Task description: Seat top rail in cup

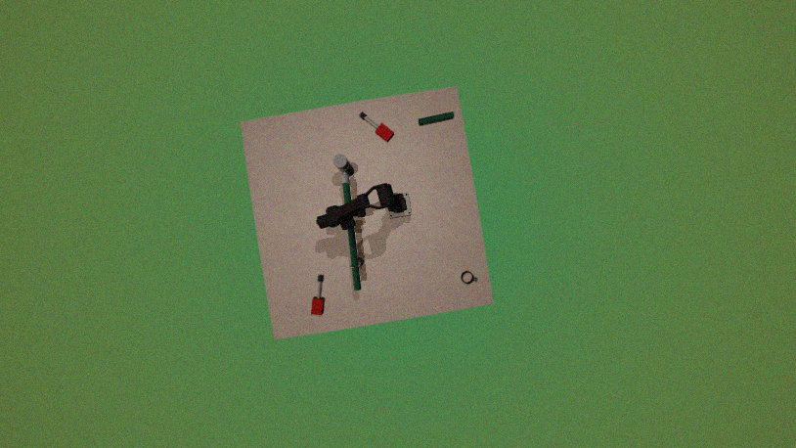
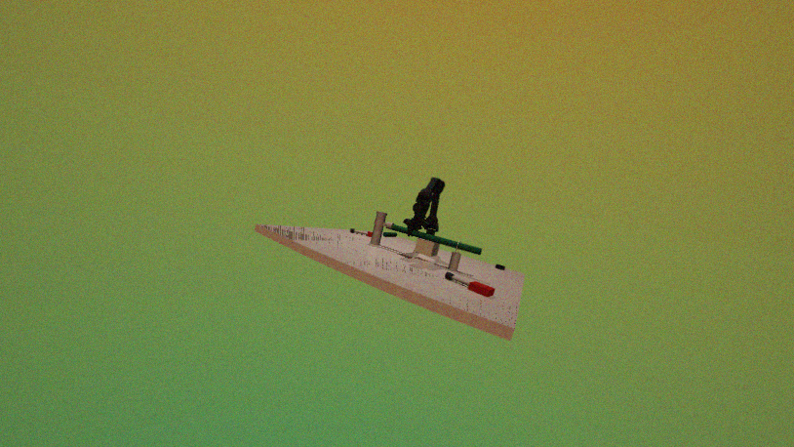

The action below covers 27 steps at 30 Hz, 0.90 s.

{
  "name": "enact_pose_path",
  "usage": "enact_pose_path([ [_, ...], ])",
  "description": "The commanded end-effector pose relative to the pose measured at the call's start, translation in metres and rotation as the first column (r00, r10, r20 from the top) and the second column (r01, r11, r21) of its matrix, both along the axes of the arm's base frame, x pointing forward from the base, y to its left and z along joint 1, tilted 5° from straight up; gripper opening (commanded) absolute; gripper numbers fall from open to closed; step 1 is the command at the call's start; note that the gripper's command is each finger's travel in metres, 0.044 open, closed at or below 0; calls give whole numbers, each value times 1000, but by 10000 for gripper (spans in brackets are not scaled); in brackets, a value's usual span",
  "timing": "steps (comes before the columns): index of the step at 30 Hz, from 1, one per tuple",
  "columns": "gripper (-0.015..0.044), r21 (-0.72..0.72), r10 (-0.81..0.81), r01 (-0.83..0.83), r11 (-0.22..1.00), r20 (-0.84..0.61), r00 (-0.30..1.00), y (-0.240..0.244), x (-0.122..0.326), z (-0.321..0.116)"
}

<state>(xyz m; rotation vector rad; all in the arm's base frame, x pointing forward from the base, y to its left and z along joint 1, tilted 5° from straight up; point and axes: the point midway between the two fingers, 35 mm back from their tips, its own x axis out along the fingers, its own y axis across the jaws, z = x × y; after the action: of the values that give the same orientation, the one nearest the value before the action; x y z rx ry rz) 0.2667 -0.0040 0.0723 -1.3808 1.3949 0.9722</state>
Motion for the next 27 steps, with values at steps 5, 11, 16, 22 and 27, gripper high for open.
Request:
enact_pose_path([
  [5, 0, -18, 3, -3, 1000, 5, 1000, -5, 2, 4],
  [11, 0, -18, 3, -2, 1000, 5, 1000, -5, 3, 5],
  [16, 0, -18, 3, -2, 1000, 5, 1000, -5, 3, 6],
  [22, 0, -18, 3, -2, 1000, 5, 1000, -5, 3, 6],
  [27, 0, -2, 4, -4, 1000, -6, 1000, -1, 1, 2],
])
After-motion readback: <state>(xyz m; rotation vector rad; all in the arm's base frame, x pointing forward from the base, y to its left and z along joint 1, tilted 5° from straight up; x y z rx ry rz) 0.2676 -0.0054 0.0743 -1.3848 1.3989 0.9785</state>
